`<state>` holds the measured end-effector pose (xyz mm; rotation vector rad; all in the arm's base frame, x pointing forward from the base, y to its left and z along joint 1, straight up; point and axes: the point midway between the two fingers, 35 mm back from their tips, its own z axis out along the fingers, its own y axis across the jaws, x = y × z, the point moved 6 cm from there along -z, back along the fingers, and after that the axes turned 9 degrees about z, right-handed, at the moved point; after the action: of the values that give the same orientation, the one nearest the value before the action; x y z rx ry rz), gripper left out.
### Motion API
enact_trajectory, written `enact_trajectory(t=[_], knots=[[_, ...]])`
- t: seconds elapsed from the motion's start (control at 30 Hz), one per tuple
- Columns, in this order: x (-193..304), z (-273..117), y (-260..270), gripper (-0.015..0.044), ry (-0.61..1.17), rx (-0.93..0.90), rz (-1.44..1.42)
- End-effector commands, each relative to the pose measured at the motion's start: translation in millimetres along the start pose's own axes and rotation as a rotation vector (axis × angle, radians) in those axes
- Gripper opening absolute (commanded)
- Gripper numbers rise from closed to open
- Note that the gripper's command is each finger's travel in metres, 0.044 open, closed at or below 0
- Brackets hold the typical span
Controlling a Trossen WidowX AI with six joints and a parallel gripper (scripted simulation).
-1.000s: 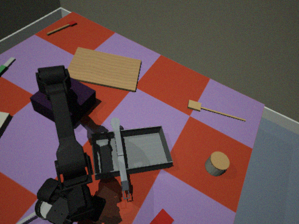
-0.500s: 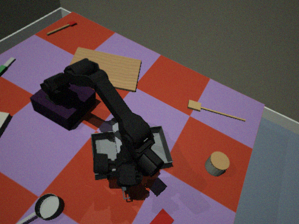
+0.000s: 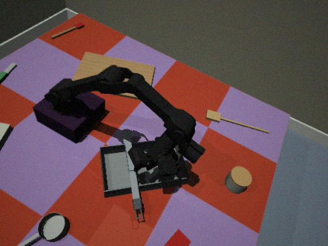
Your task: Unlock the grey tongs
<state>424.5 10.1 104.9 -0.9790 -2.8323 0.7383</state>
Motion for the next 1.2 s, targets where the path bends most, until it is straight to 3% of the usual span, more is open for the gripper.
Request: enact_trajectory(t=[0.0, 1.17], knots=[[-5.3, 1.1, -7.1, 0.0260, -0.004, 0.017, 0.002], [-7.7, 46.2, -6.1, 0.0260, -0.004, 0.019, 0.002]])
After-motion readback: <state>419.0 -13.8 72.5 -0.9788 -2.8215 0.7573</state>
